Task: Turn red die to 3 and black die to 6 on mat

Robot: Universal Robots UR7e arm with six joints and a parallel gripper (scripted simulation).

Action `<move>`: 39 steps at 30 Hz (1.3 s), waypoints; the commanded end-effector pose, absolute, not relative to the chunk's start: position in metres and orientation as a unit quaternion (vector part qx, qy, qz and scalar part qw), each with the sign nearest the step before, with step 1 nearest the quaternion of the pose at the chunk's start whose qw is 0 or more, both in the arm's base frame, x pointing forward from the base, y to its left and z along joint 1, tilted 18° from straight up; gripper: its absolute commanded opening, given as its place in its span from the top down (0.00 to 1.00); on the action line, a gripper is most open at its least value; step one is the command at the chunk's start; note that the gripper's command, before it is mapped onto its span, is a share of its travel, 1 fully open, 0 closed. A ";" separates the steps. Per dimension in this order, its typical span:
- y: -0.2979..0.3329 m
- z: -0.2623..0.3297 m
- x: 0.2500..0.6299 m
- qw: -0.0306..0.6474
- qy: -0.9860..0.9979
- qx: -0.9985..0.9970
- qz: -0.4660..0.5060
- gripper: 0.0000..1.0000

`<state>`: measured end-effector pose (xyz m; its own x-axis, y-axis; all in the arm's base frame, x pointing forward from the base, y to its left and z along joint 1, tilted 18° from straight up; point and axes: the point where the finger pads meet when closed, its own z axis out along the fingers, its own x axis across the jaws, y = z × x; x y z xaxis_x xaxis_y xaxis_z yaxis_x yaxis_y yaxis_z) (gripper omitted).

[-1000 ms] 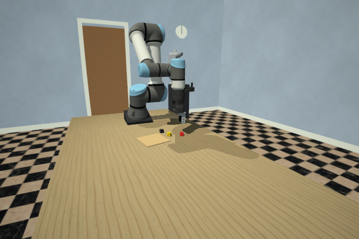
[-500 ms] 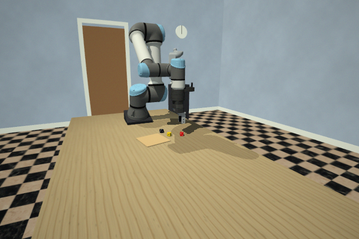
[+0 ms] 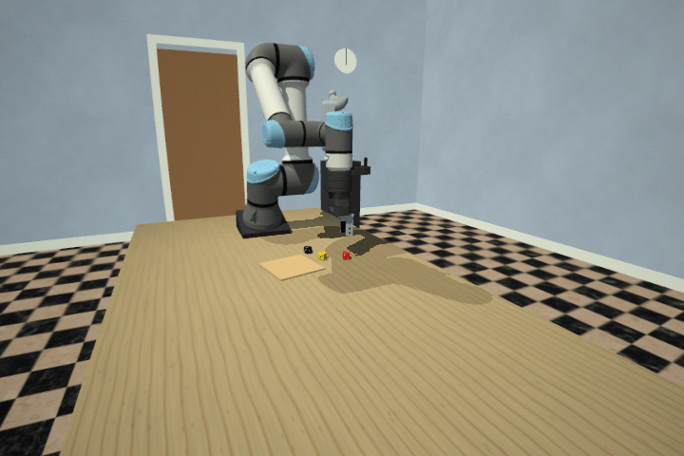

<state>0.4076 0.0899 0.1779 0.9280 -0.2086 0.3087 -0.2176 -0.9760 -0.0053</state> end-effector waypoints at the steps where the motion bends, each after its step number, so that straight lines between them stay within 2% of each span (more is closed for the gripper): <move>1: 0.090 0.173 0.407 0.014 -0.110 0.982 0.154 0.30; 39: 0.088 0.131 0.421 0.014 -0.110 0.982 0.154 0.30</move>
<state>0.4210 0.0877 0.1374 0.9271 -0.2124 0.3088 -0.2213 -0.9752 -0.0064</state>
